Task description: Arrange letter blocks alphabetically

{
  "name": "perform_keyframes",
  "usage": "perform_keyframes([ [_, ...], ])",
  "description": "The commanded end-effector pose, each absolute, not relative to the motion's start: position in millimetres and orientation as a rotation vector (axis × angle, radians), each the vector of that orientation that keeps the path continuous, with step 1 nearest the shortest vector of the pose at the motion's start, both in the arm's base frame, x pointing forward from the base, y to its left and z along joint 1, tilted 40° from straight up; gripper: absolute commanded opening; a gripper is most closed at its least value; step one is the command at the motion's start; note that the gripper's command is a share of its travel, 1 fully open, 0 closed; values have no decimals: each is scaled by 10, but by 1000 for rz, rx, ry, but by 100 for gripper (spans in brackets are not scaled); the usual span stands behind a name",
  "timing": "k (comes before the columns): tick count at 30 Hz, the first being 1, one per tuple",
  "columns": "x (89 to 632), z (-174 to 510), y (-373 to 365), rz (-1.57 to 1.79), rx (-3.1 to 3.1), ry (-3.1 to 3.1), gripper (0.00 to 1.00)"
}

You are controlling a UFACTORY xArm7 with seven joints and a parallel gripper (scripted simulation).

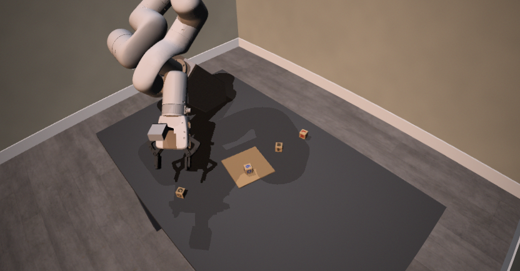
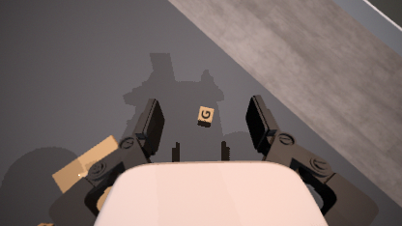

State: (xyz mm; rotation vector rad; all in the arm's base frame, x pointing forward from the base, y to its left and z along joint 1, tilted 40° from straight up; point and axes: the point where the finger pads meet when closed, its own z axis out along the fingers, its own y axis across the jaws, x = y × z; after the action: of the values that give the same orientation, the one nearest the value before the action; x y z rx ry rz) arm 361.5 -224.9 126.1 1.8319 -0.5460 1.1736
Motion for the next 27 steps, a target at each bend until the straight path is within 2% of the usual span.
perform_keyframes([
  [1, 3621, 1267, -2244, 1176, 1832, -546, 100],
  [7, 3669, 1227, -2236, 1189, 1828, -595, 100],
  [27, 4159, 575, -1841, 1239, 1710, -1355, 100],
])
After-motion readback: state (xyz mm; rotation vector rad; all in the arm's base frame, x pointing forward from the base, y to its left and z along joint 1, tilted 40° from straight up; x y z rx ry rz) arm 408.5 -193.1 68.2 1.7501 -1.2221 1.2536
